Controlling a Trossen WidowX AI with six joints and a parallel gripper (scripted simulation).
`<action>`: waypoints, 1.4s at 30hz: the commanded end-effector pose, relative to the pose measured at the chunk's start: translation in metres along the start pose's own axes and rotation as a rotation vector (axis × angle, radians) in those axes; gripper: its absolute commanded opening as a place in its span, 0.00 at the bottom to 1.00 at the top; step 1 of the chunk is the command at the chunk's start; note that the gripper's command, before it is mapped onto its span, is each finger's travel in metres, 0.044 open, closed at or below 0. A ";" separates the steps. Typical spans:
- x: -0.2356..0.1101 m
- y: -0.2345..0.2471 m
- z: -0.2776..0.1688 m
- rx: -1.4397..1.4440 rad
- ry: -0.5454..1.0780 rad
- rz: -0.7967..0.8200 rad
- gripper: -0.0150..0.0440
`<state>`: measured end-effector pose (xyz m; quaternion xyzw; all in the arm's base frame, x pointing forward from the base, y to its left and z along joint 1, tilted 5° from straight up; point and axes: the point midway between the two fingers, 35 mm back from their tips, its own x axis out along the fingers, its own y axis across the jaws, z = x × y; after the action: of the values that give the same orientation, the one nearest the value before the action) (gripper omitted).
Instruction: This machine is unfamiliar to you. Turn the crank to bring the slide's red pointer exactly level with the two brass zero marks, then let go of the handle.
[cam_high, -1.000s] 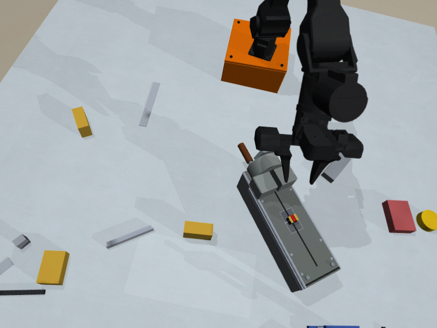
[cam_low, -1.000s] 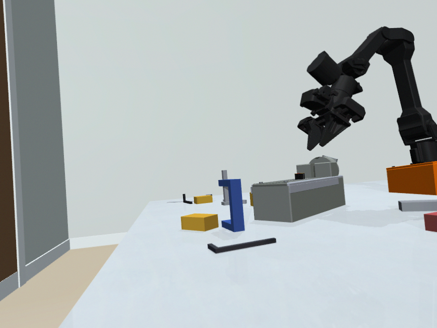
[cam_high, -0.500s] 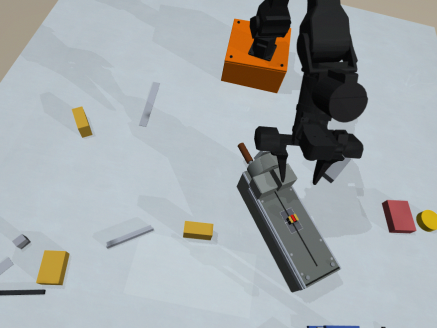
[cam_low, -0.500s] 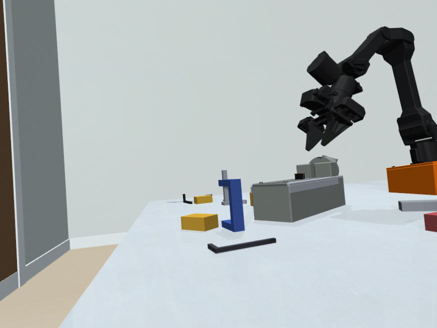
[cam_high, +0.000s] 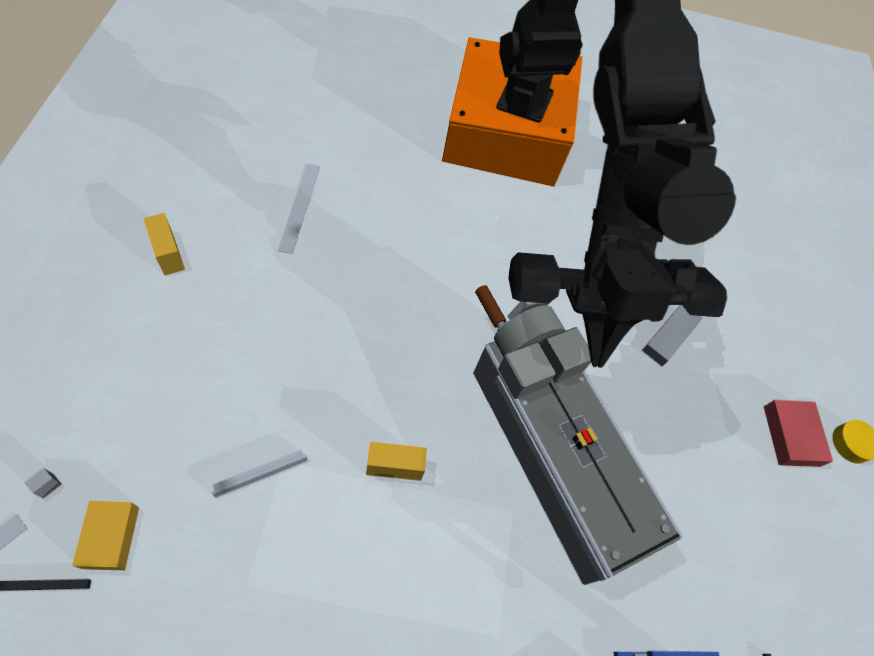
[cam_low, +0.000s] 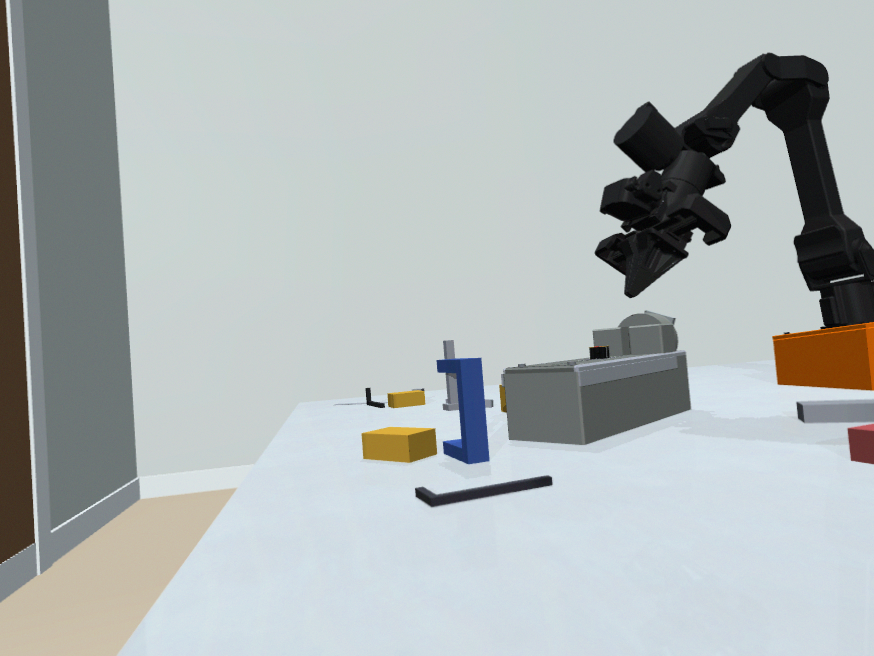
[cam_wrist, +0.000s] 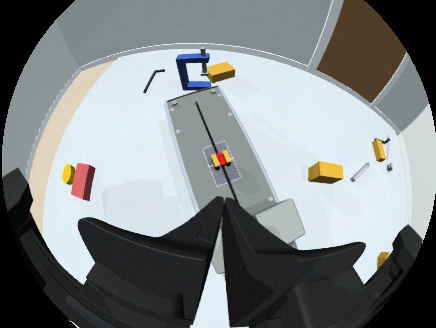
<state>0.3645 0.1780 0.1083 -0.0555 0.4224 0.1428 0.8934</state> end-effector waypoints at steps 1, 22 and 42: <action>0.000 0.000 0.000 0.000 0.000 -0.001 0.25; 0.000 0.000 0.000 0.000 0.000 0.000 0.74; 0.000 0.000 0.000 0.000 0.000 0.000 0.42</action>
<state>0.3645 0.1780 0.1082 -0.0555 0.4224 0.1428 0.8934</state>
